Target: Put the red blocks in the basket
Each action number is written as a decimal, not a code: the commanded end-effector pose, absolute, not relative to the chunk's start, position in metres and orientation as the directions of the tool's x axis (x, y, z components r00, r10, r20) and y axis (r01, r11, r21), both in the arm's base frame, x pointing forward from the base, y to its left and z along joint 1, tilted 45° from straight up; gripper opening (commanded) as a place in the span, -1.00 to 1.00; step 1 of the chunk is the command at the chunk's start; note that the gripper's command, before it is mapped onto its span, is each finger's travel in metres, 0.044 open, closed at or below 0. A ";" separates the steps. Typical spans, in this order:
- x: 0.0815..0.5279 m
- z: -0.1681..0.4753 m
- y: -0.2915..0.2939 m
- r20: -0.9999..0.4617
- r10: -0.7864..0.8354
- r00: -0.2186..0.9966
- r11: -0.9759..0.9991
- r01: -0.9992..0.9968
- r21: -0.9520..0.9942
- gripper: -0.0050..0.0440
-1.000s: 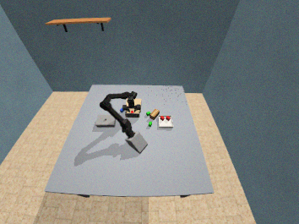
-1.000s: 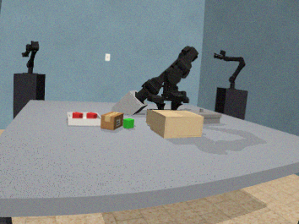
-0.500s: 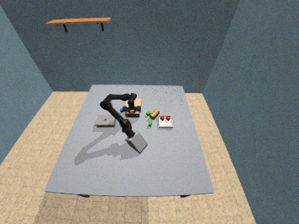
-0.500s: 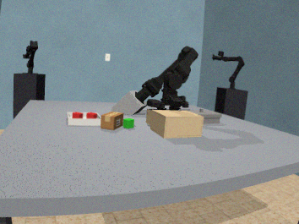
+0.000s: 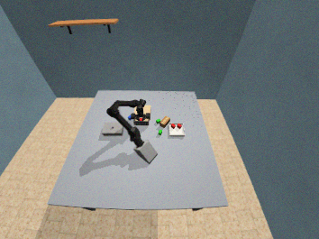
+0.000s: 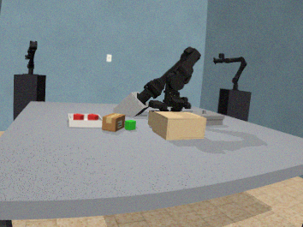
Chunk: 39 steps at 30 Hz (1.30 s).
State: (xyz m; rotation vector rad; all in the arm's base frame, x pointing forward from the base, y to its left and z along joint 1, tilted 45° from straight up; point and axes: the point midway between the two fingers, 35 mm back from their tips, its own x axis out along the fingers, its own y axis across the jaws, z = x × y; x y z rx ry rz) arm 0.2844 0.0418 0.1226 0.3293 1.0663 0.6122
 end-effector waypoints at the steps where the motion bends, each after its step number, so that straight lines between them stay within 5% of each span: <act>1: 0.282 0.129 0.036 -0.713 0.611 0.344 0.791 -0.308 0.529 -0.80; 31: 0.246 0.204 -0.028 -0.713 0.611 0.344 0.791 -0.308 0.529 -0.80; 39: 0.268 0.168 -0.083 -0.713 0.611 0.344 0.720 0.133 0.681 -0.80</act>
